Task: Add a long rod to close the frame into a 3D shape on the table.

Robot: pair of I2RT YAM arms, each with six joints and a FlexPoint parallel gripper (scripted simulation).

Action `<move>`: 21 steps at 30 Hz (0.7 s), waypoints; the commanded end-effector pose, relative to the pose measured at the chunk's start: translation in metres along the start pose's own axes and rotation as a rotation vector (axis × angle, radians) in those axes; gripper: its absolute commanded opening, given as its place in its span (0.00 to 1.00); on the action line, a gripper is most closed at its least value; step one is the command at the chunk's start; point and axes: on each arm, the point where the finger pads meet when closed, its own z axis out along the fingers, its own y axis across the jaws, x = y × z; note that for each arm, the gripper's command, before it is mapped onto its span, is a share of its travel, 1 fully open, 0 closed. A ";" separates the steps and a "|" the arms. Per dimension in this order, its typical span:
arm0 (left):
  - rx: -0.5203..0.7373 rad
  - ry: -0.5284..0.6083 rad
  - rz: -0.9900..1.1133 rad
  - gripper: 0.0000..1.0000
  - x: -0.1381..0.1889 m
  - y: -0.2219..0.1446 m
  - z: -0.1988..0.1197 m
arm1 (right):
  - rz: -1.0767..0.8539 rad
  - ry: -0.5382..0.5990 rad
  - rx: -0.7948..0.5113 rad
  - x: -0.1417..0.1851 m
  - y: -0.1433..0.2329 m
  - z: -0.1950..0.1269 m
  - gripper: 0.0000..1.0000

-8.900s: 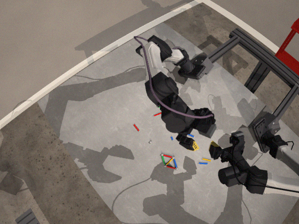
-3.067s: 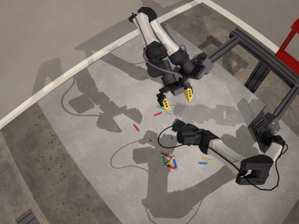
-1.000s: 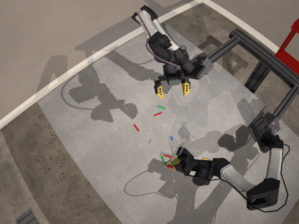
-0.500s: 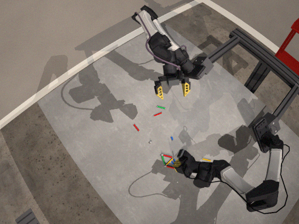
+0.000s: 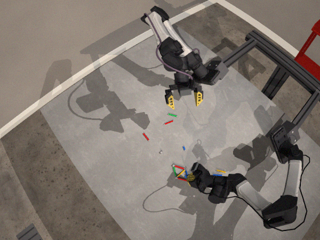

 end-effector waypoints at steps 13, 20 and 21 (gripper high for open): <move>0.008 -0.017 0.012 0.00 0.005 -0.005 0.002 | 0.009 -0.032 0.008 -0.003 -0.006 0.011 1.00; 0.007 -0.014 0.012 0.00 0.005 -0.005 0.002 | -0.032 -0.030 -0.001 -0.008 -0.012 0.013 0.44; 0.007 -0.014 0.012 0.00 0.005 -0.005 0.002 | -0.032 -0.030 -0.001 -0.008 -0.012 0.013 0.44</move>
